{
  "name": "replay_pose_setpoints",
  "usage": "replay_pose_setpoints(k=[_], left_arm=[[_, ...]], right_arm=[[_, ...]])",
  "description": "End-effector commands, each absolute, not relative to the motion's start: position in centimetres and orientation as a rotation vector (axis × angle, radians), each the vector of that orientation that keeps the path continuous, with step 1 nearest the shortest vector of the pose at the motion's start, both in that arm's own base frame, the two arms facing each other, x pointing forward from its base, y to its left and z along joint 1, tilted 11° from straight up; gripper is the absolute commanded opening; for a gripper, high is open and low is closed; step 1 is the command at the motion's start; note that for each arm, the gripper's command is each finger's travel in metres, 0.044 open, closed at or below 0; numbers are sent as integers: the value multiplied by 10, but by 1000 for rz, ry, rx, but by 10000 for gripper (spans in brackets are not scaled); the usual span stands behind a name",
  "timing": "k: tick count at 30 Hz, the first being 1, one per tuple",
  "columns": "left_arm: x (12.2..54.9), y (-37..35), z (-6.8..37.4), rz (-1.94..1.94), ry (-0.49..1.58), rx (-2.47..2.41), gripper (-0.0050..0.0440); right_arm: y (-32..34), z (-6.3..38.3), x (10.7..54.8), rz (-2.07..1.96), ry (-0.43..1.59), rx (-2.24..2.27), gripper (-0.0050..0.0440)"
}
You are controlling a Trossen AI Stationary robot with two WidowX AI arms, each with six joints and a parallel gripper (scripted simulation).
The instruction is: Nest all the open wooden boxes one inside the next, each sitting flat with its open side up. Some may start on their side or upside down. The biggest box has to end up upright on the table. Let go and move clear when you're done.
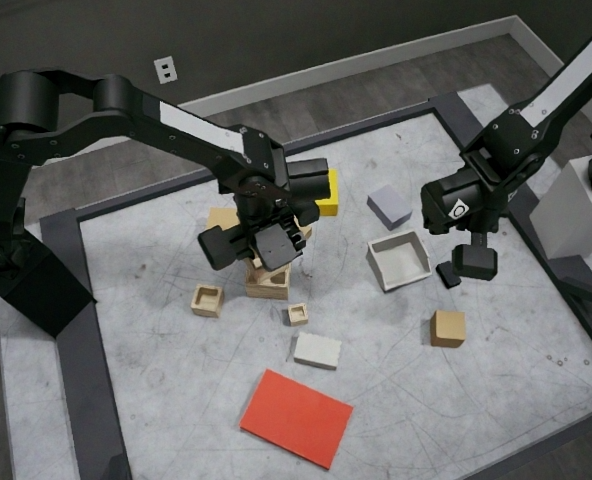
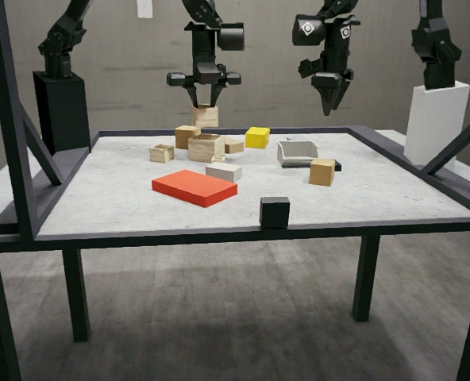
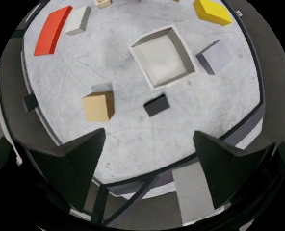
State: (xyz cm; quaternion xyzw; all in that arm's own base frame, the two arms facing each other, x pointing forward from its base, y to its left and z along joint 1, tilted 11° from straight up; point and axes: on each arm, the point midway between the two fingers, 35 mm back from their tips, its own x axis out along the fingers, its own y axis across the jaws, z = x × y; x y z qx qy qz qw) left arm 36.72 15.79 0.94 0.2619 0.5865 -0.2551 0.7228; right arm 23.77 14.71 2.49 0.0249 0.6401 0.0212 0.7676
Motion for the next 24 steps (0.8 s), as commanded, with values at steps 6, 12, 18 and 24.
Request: replay_pose_setpoints(k=[6, 12, 18, 24], left_arm=[[371, 170, 23, -548, 1273, 596, 257], [371, 170, 23, -548, 1273, 596, 257], [371, 170, 23, -548, 1273, 596, 257], [371, 170, 23, -548, 1273, 596, 257]], right_arm=[[154, 21, 248, 73, 1316, 28, 400], [162, 11, 264, 110, 1194, -8, 400], [172, 2, 280, 145, 1033, -54, 400], [179, -1, 291, 166, 890, -80, 400]])
